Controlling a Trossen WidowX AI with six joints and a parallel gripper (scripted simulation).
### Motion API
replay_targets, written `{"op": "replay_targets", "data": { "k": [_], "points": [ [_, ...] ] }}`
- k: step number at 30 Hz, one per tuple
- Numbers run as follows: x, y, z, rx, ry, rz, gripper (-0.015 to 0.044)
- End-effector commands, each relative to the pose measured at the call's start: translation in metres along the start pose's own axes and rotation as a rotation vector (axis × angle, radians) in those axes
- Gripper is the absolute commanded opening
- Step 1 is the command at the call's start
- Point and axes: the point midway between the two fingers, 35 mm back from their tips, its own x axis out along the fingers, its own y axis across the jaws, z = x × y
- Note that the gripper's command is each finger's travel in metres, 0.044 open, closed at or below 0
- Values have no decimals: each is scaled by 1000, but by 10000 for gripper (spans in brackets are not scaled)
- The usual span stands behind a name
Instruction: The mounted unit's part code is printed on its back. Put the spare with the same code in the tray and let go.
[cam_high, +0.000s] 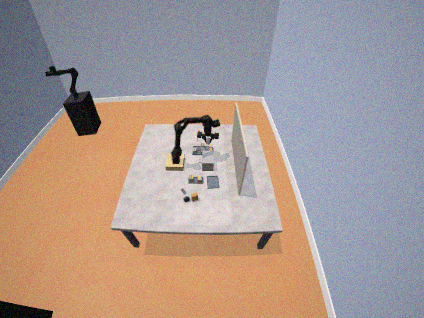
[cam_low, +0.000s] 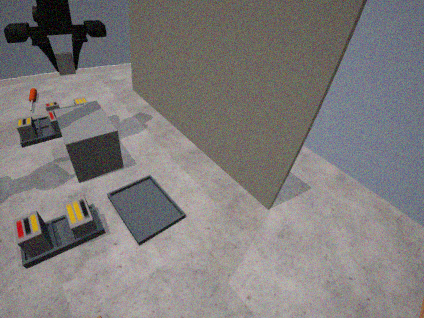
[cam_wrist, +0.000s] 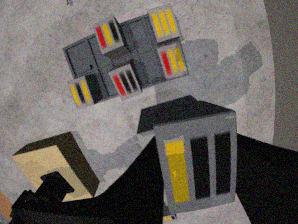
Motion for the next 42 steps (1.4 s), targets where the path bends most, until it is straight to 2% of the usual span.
{"op": "replay_targets", "data": {
  "k": [1,24,42],
  "points": [
    [1,-14,-19,14,12,5,0],
    [-1,-74,-141,17,40,-11,0],
    [-1,-85,-243,-10,44,-7,0]
  ]
}}
